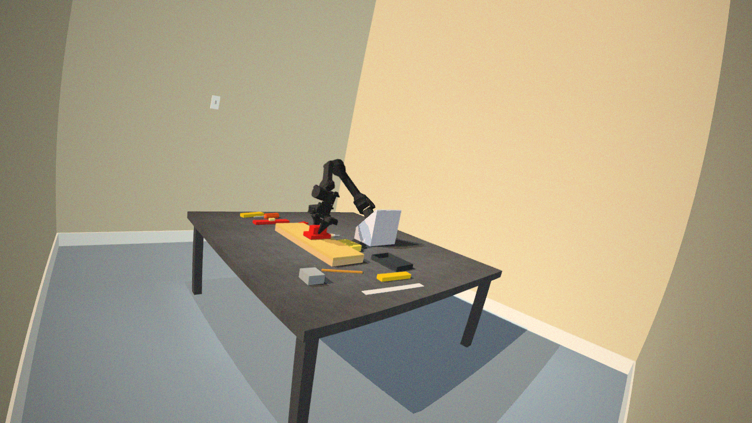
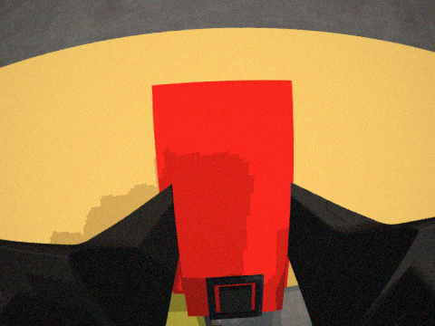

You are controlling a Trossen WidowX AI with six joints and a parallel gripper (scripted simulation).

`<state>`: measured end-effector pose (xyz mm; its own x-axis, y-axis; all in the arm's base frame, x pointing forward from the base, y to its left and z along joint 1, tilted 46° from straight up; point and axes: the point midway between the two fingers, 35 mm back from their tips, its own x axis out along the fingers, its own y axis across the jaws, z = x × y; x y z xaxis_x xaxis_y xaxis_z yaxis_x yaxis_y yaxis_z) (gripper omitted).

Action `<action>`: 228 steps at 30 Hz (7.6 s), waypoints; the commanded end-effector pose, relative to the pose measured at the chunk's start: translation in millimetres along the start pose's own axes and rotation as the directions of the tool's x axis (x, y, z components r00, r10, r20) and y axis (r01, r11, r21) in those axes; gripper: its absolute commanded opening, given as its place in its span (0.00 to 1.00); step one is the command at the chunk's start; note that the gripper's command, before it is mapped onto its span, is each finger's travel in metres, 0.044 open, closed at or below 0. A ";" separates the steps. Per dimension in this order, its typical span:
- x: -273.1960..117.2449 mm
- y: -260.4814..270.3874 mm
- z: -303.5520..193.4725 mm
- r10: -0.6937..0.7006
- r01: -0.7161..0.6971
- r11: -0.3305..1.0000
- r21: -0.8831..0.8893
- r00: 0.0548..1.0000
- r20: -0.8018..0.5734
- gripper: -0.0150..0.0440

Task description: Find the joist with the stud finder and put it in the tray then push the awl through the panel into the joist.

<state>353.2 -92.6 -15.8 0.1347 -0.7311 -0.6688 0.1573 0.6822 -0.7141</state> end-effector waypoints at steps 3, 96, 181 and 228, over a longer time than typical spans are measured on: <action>0.2 -15.8 -0.6 -0.002 0.002 1.000 -0.002 1.000 0.000 0.25; -76.1 -192.0 24.9 -0.003 0.003 1.000 -0.002 1.000 -0.002 0.25; -106.0 331.1 -192.7 0.298 -0.278 -0.006 -0.961 0.916 -0.267 0.25; -34.1 329.8 -215.1 0.291 -0.286 -0.003 -0.958 0.917 -0.274 0.74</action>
<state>189.9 159.1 -273.1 -0.0987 -0.4697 -0.8773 -0.9766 0.2150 -0.0053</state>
